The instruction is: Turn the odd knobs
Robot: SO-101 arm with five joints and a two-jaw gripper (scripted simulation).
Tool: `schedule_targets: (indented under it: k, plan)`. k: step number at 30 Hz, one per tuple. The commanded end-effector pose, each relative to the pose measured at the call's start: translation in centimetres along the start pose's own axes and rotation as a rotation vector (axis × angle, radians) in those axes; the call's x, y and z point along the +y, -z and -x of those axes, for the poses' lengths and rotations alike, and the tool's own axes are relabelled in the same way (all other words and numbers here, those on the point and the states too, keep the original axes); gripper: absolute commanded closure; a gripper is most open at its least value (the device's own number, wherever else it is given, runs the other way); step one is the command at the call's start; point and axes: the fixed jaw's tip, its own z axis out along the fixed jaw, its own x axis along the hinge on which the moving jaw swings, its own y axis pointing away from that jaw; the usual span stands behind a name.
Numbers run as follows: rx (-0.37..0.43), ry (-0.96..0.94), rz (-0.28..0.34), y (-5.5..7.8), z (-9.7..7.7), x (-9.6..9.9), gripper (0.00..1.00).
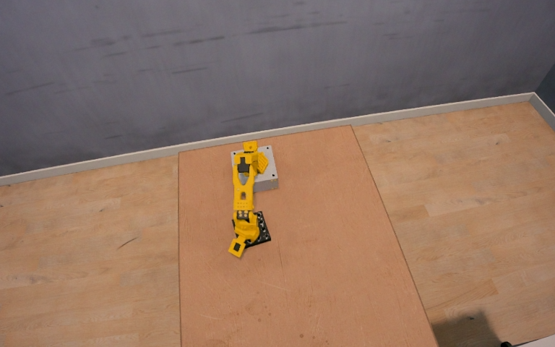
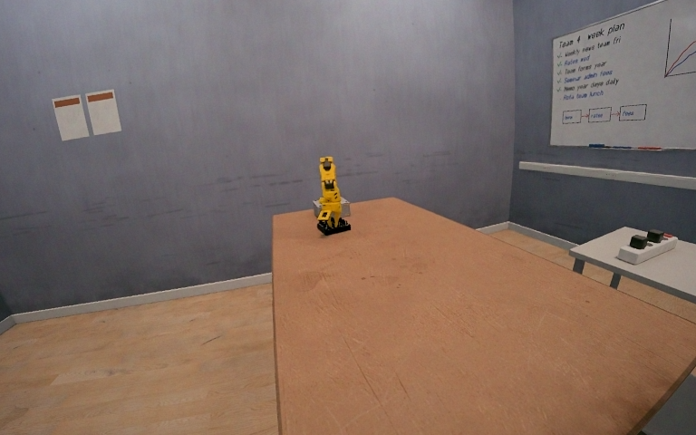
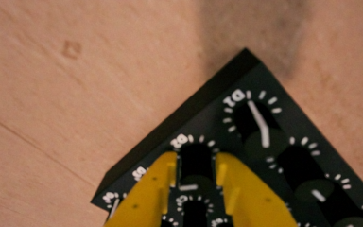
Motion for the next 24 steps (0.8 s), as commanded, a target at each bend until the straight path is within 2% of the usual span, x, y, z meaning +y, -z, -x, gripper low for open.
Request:
schedule_targets:
  k: [1,24]
  plan:
    - [0.019,-0.004,-0.01,-0.35,-0.3,-0.42,0.91]
    - [0.019,-0.004,-0.01,-0.35,-0.3,-0.42,0.99]
